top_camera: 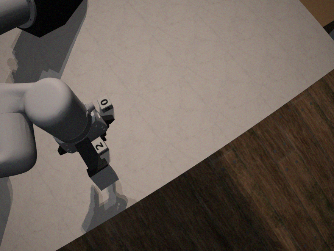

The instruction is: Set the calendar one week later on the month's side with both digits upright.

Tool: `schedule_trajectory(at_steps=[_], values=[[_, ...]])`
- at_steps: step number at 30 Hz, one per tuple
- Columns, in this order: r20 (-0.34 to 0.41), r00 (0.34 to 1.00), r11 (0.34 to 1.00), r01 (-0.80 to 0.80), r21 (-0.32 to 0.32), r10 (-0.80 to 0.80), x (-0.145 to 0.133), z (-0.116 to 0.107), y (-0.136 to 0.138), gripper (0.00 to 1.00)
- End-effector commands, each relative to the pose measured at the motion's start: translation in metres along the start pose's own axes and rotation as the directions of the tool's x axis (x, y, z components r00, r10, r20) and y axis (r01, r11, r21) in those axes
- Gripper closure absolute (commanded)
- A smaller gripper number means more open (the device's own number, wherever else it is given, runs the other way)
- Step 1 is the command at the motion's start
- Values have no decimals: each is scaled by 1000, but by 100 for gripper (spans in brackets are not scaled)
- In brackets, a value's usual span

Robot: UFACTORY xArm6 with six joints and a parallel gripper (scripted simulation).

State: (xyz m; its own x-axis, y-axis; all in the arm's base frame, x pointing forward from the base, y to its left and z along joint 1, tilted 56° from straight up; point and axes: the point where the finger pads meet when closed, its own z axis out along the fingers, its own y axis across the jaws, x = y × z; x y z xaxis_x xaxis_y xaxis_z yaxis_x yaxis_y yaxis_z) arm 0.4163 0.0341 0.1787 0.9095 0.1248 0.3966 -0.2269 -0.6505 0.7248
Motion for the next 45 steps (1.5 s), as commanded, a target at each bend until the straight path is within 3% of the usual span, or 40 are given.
schedule_trajectory(at_steps=[1,22,45], values=[[-2,1000,1000,-1,2,1,1,-1,0,51],[-2,1000,1000,-1,2,1,1,8,0,51],[-2,1000,1000,-1,2,1,1,39,0,51]])
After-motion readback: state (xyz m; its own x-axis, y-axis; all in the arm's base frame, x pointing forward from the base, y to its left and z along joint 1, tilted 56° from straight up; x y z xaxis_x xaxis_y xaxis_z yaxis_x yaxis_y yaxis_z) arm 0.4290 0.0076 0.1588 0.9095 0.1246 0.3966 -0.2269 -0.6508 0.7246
